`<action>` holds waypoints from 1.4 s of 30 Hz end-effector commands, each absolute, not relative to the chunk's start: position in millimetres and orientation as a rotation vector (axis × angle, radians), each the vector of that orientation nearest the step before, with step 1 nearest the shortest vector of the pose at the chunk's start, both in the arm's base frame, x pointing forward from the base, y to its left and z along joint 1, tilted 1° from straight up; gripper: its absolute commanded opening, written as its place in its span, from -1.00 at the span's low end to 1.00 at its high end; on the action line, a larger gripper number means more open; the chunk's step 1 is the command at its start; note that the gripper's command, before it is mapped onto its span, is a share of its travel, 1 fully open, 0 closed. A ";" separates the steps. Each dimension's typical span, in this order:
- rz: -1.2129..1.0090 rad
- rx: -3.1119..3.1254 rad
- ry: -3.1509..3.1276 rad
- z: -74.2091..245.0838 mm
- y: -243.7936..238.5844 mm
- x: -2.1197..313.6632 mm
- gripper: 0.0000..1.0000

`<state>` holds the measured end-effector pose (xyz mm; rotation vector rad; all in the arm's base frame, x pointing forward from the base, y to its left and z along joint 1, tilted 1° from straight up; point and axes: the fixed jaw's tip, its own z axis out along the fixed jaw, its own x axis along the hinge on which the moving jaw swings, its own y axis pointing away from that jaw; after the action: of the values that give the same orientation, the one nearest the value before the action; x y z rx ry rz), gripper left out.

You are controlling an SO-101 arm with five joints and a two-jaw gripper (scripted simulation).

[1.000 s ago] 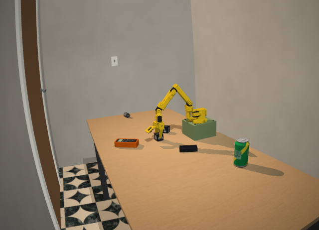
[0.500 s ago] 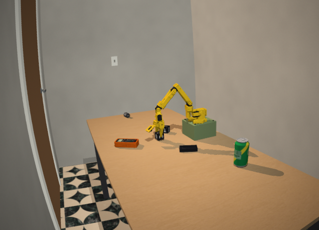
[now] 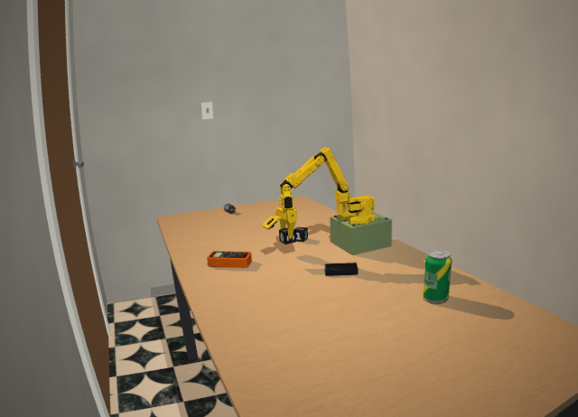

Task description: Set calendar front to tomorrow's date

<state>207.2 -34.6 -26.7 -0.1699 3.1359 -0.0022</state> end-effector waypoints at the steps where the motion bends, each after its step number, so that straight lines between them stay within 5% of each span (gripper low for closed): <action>1: -0.004 -0.169 3.126 -19.5 -33.7 207.7 -1.00; 42: -0.100 0.055 2.747 -30.4 -36.4 216.2 -1.00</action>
<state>214.2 -35.7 -33.8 0.0406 2.7723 -0.0977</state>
